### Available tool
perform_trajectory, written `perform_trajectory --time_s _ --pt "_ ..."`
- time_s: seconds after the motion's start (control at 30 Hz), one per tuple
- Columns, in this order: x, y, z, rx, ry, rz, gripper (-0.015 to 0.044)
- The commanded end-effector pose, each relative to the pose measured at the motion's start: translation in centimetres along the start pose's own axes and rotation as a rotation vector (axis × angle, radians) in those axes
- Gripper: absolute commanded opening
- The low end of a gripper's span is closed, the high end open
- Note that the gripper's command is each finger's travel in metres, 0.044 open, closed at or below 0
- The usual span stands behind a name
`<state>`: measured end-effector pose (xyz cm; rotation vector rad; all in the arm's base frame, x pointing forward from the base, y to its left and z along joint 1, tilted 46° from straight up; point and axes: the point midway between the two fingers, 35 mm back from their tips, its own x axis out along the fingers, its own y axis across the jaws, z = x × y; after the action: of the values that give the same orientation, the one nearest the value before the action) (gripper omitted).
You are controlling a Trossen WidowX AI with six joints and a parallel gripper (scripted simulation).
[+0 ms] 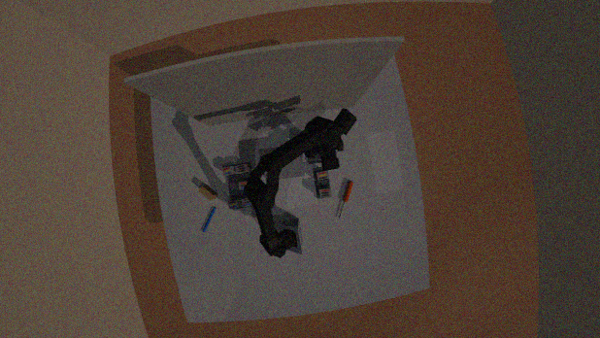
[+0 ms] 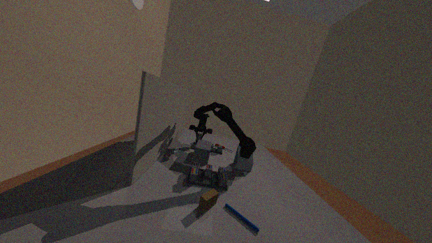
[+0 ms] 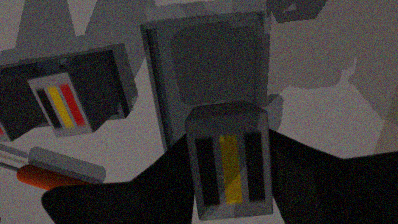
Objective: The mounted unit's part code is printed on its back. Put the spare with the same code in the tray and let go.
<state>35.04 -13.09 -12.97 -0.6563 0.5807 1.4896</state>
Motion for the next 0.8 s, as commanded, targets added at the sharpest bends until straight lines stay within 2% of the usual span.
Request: perform_trajectory --time_s 0.0,0.77 --pt "0.6 0.2 0.1 0.007 -0.007 0.004 0.0" --pt "2.4 0.4 0.3 0.007 -0.009 0.004 0.0"
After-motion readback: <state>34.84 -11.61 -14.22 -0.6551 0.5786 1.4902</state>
